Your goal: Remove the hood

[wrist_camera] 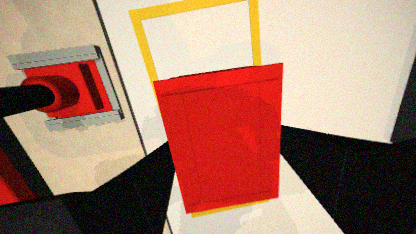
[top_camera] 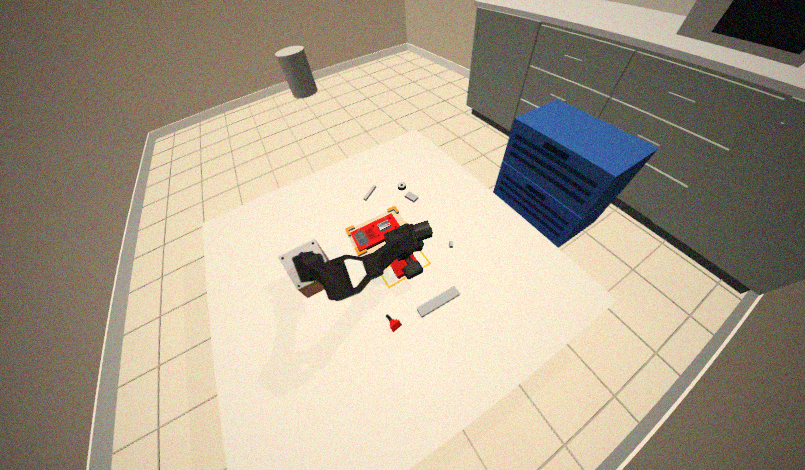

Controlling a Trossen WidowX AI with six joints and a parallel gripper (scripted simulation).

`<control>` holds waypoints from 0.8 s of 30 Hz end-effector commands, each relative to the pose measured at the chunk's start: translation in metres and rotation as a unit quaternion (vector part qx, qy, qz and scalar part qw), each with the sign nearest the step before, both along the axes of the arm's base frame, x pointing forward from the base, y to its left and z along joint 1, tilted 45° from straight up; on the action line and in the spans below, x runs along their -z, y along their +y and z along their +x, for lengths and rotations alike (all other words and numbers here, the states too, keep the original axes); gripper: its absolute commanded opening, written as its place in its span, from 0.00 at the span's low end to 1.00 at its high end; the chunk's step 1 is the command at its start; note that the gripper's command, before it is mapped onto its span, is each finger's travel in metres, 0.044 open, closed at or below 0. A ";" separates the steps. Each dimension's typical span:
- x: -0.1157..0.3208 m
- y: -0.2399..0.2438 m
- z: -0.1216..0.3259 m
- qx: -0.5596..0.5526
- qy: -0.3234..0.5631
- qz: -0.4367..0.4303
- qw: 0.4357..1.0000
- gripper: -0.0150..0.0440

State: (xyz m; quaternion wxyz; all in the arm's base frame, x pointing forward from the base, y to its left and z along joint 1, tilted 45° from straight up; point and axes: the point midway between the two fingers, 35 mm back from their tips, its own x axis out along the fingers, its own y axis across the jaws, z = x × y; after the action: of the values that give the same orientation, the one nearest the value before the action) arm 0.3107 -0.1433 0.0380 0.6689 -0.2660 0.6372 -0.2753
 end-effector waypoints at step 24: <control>0.006 -0.006 0.000 0.000 0.000 0.000 1.000 0.52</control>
State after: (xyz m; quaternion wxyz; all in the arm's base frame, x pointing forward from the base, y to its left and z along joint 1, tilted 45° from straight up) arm 0.3107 -0.1497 0.0317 0.6685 -0.2663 0.6374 -0.2754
